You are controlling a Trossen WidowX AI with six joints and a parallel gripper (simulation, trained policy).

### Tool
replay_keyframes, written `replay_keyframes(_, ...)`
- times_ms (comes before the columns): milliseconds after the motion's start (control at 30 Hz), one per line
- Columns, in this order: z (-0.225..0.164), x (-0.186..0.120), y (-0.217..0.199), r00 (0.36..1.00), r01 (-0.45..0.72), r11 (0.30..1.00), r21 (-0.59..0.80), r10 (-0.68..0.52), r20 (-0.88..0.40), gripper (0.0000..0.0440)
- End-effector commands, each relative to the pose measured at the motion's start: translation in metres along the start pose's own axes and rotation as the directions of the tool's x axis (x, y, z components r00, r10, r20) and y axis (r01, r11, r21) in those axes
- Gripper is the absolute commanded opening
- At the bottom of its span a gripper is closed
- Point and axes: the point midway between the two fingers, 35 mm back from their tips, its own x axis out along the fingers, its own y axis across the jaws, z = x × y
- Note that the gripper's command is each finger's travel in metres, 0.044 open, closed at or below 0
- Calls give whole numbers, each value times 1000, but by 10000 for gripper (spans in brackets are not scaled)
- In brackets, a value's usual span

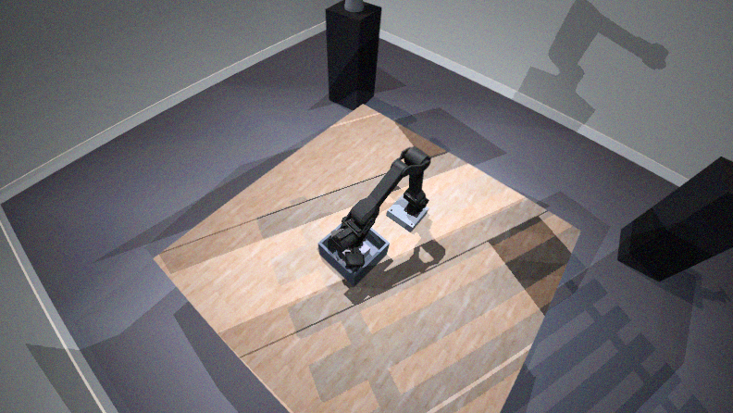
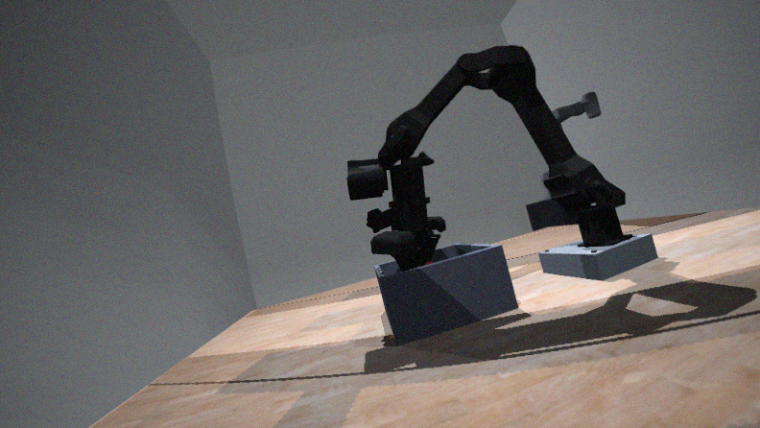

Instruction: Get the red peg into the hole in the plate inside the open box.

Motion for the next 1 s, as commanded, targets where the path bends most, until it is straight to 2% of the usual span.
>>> replay_keyframes(0, 8, -2, 8, 1000, -27, 999, -17, 27, -15, 355)
replay_keyframes(100, 16, -8, 17, 998, -55, 998, -25, 55, -20, 434)
replay_keyframes(133, 18, -10, 20, 998, -66, 997, -28, 65, -23, 440)
replay_keyframes(567, 49, -48, 66, 976, -217, 973, -78, 216, -21, 440)
replay_keyframes(967, 54, -53, 71, 973, -229, 970, -84, 230, -8, 440)
